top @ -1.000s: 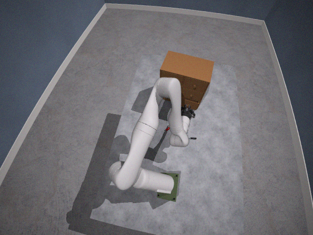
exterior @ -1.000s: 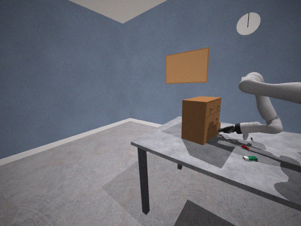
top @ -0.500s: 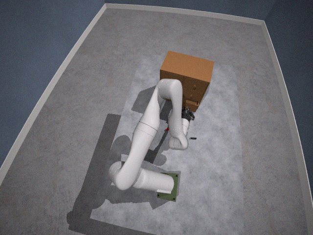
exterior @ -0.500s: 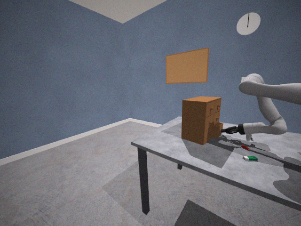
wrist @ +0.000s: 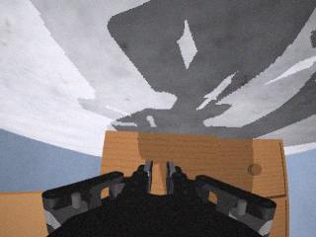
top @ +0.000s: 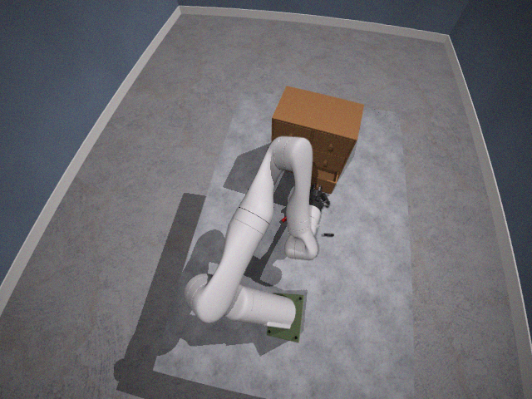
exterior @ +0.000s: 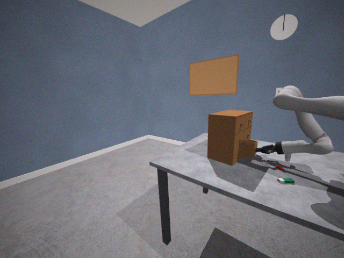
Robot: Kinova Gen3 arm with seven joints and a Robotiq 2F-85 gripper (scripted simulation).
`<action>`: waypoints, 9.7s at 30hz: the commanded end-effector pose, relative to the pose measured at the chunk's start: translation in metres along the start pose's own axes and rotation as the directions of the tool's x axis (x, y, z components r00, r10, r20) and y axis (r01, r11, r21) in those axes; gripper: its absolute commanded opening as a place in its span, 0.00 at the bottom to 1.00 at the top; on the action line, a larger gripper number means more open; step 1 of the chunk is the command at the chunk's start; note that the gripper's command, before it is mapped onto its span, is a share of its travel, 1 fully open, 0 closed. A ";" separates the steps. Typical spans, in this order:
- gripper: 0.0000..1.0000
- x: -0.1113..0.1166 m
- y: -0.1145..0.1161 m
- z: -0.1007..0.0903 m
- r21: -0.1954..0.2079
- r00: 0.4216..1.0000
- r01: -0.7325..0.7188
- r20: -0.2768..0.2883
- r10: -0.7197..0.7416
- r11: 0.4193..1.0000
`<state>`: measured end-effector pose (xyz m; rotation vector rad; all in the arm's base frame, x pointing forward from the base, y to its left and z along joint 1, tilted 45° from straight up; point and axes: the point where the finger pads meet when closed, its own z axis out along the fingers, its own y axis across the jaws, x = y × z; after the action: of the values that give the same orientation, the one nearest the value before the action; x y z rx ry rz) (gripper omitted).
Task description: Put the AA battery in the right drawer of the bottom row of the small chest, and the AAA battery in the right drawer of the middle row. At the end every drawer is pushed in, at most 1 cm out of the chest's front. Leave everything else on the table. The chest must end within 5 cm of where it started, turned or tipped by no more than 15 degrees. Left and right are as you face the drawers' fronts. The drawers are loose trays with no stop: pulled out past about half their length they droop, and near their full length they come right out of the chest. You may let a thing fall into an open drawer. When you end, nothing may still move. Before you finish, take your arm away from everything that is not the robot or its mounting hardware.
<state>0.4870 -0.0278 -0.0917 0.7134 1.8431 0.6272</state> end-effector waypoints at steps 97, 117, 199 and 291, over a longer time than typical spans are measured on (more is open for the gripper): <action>0.33 0.013 -0.001 -0.074 0.004 1.000 -0.003 -0.005 0.003 1.000; 0.33 -0.035 -0.001 -0.131 0.004 1.000 -0.003 -0.005 0.003 1.000; 0.33 -0.091 0.009 -0.234 -0.048 0.375 -0.057 -0.927 -0.023 0.997; 0.29 0.015 0.082 -0.146 0.512 0.282 -0.186 -0.790 0.545 0.839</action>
<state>0.3616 0.0254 0.0064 1.2007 2.9372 1.2440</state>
